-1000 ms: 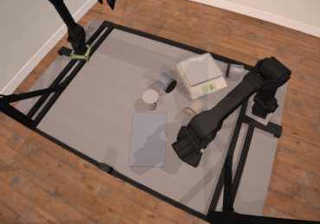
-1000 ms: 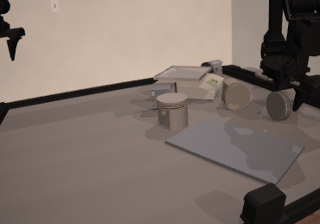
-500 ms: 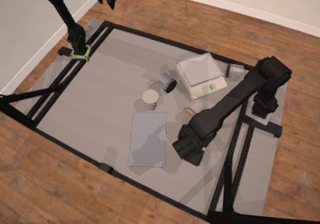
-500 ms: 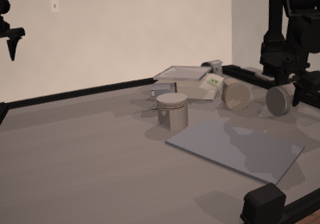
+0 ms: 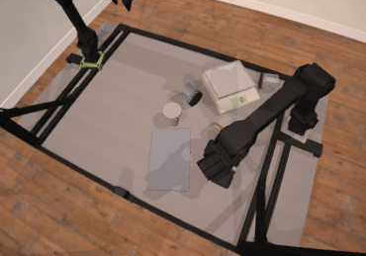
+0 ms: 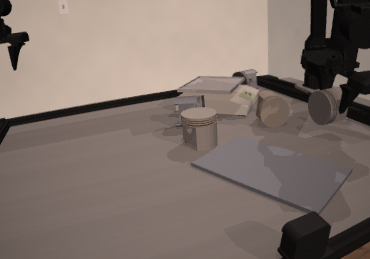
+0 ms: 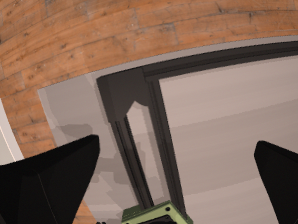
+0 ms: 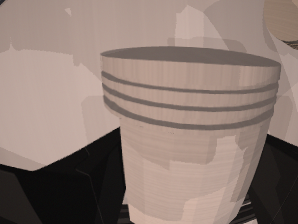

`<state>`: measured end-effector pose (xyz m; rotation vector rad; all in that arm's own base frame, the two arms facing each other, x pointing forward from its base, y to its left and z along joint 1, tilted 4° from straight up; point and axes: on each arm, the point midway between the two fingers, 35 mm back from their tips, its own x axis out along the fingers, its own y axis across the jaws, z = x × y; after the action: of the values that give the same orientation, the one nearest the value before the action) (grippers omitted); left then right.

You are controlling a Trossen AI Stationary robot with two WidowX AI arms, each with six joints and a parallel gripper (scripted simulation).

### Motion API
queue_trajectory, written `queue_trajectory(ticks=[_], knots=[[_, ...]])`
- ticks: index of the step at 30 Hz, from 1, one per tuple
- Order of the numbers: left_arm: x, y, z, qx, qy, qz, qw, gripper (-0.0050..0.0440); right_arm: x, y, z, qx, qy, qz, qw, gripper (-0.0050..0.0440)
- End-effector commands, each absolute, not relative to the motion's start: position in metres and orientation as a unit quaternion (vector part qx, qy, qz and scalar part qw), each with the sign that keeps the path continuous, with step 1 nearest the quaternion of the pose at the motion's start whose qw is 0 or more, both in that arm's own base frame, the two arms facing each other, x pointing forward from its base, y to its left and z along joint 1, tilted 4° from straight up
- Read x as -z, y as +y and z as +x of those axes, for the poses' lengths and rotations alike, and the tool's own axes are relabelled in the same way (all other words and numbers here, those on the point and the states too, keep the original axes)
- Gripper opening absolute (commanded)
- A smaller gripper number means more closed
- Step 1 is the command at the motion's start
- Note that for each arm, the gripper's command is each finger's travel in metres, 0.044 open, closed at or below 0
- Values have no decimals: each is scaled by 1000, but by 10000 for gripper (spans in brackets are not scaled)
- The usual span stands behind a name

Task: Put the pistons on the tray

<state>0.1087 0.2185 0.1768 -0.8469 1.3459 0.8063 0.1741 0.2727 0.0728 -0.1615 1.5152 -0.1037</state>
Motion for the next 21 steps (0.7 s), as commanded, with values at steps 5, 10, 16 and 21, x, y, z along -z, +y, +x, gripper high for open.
queue_trajectory(ticks=[5, 10, 16, 21], knots=[[-177, 218, 109, -351, 587, -370, 629, 440, -94, 276, 175, 40, 681, -64, 729, 158], [-177, 218, 109, -351, 587, -370, 629, 440, -102, 276, 175, 40, 681, -64, 729, 158], [-177, 218, 109, -351, 587, -370, 629, 440, -109, 276, 174, 40, 681, -64, 729, 158], [-177, 218, 109, -351, 587, -370, 629, 440, -117, 277, 174, 39, 680, -63, 729, 158]])
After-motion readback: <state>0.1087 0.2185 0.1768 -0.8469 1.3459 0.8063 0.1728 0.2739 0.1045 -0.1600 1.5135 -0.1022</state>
